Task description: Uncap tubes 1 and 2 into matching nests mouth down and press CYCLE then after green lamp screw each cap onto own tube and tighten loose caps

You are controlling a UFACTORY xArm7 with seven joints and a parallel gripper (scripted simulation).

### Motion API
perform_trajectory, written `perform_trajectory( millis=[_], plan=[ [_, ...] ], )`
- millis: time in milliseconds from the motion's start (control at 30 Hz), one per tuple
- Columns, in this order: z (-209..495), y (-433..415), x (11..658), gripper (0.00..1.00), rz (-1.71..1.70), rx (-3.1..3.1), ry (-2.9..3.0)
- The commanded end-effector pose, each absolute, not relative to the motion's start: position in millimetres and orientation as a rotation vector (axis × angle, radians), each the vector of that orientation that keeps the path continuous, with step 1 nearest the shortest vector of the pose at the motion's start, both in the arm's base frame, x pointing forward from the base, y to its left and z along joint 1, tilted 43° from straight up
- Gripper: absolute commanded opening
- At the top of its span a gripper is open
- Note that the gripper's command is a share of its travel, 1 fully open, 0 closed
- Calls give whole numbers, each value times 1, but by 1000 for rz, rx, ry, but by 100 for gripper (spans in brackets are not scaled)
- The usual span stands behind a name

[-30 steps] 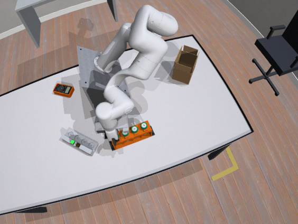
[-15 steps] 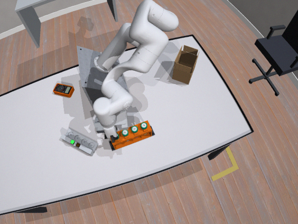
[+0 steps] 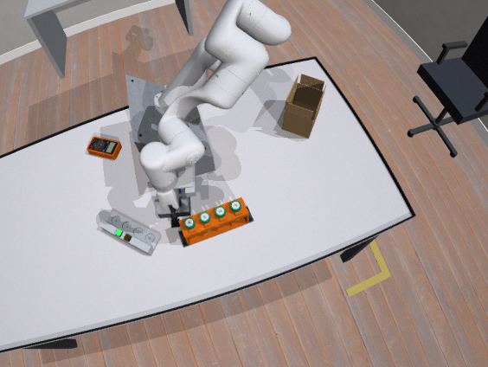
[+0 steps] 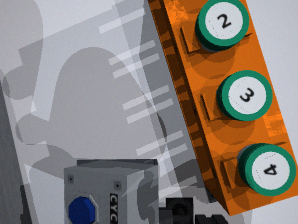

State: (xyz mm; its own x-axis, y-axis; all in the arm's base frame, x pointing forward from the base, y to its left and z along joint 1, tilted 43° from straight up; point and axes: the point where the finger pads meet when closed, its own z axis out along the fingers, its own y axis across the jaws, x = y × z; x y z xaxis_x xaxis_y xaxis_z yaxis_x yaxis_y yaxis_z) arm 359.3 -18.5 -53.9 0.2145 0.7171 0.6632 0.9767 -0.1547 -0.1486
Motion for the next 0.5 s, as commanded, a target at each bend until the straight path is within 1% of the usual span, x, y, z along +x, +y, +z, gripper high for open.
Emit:
perform_trajectory(
  millis=[0,167,467],
  plan=[
    [-63,-19,347,0,-466,-1818,-1565],
    [-83,-17,320,0,-255,-1625,-1549],
    [-117,-12,273,0,-255,-1625,-1549]
  ],
)
